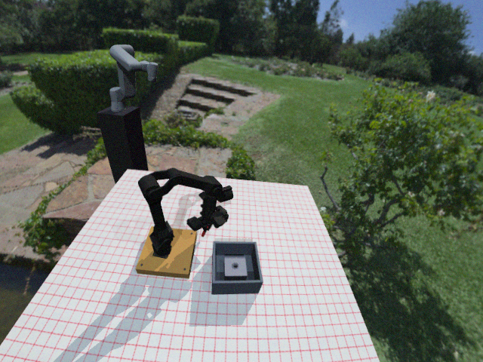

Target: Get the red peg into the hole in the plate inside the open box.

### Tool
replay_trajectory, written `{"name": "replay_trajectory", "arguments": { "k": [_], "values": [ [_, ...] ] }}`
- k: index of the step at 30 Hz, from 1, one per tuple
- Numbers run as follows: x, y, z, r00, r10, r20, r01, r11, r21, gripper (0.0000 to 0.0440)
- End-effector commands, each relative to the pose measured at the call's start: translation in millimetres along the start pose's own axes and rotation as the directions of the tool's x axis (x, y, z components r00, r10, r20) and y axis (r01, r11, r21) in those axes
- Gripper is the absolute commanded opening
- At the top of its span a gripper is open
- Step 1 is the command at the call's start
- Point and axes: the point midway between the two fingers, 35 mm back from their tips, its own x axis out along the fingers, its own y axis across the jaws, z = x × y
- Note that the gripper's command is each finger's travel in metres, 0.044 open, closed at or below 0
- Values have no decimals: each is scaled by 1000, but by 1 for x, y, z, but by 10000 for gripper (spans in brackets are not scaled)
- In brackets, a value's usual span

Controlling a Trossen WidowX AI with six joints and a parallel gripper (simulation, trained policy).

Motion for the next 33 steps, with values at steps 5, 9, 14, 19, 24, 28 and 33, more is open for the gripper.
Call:
{"name": "replay_trajectory", "arguments": {
  "k": [5,9,14,19,24,28,33],
  "values": [
    [-25,-5,12,999,18,34,-19,1000,8,0],
    [-40,-9,19,998,30,52,-31,999,20,0],
    [-55,-10,31,996,50,74,-54,997,51,0],
    [-69,-11,48,993,70,98,-79,992,97,0],
    [-76,-11,68,989,82,122,-100,984,149,0],
    [-80,-11,86,986,88,141,-113,976,185,0],
    [-81,-13,109,984,86,158,-121,966,226,0]
  ]
}}
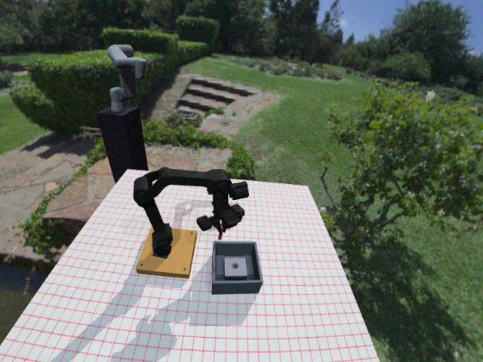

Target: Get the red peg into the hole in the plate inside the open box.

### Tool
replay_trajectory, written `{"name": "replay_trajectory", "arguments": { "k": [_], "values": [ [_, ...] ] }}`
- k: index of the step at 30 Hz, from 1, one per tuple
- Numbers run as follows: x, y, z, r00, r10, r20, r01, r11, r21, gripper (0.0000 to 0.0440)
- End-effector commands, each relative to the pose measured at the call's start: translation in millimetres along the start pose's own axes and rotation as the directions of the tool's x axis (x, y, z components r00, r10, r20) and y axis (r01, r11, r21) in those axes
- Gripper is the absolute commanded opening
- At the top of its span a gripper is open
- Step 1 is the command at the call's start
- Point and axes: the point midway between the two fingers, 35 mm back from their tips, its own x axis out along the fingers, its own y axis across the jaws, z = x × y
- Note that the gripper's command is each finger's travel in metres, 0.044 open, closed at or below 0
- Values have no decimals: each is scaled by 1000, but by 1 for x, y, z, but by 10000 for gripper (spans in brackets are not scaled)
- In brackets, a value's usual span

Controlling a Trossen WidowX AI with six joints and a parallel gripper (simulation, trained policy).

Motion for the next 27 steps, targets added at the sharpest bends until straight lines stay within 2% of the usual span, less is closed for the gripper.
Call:
{"name": "replay_trajectory", "arguments": {
  "k": [1,15,27],
  "values": [
    [0,3,13,1000,4,13,-4,1000,16,0],
    [17,8,75,1000,-19,17,18,997,81,0],
    [48,12,117,999,-31,-26,33,997,64,0]
  ]
}}
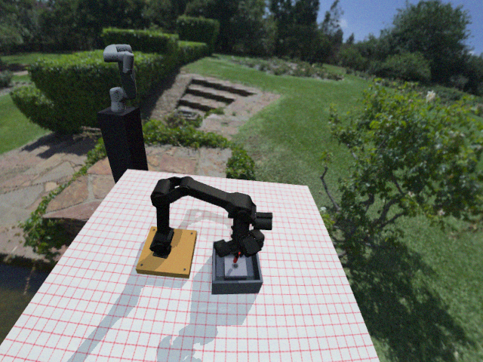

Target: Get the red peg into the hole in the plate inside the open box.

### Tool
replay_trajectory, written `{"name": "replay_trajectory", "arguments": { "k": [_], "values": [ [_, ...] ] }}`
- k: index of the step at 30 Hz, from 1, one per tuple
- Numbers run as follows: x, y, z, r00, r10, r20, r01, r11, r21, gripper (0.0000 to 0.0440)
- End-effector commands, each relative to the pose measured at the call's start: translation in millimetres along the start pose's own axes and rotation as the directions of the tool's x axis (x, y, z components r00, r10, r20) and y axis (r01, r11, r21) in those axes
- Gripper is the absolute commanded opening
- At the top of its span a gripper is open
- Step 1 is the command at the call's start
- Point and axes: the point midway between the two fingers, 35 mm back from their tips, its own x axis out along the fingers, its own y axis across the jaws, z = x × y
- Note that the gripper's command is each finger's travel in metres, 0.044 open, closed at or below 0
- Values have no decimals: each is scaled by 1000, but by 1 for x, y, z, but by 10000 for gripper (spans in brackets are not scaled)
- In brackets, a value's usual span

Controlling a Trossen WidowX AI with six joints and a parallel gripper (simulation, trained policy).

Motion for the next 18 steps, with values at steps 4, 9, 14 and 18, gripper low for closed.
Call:
{"name": "replay_trajectory", "arguments": {
  "k": [4,9,14,18],
  "values": [
    [15,4,10,999,1,-36,-2,999,-33,5],
    [29,6,13,997,-12,-79,8,999,-48,108],
    [36,12,18,994,-13,-110,5,997,-77,169],
    [34,22,23,992,0,-128,-12,995,-96,206]
  ]
}}
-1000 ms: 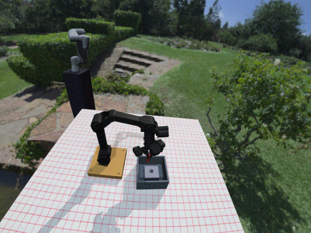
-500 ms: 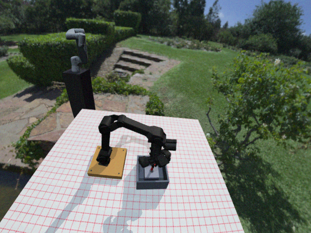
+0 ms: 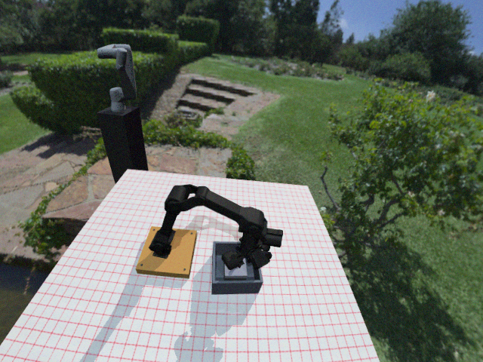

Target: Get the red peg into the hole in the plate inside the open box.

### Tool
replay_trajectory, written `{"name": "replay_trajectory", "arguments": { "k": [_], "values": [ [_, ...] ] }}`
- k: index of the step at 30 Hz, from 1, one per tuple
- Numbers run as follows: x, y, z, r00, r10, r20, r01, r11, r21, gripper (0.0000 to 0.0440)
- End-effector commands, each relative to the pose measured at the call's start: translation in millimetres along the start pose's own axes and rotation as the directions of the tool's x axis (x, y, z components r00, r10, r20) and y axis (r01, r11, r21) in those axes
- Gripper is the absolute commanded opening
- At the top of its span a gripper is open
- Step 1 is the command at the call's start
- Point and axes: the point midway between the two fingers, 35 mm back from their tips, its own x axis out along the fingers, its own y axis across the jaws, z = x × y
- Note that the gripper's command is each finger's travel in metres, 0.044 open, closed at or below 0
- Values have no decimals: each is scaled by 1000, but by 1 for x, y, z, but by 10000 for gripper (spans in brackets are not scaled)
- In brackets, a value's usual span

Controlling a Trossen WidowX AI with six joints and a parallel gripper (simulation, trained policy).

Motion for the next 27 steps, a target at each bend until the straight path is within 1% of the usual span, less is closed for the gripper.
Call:
{"name": "replay_trajectory", "arguments": {
  "k": [1,10,27],
  "values": [
    [-5,7,5,1000,15,-10,-15,1000,-15,210],
    [-15,28,13,997,21,-75,-23,999,-32,252],
    [-31,57,13,985,-12,-170,5,999,-42,290]
  ]
}}
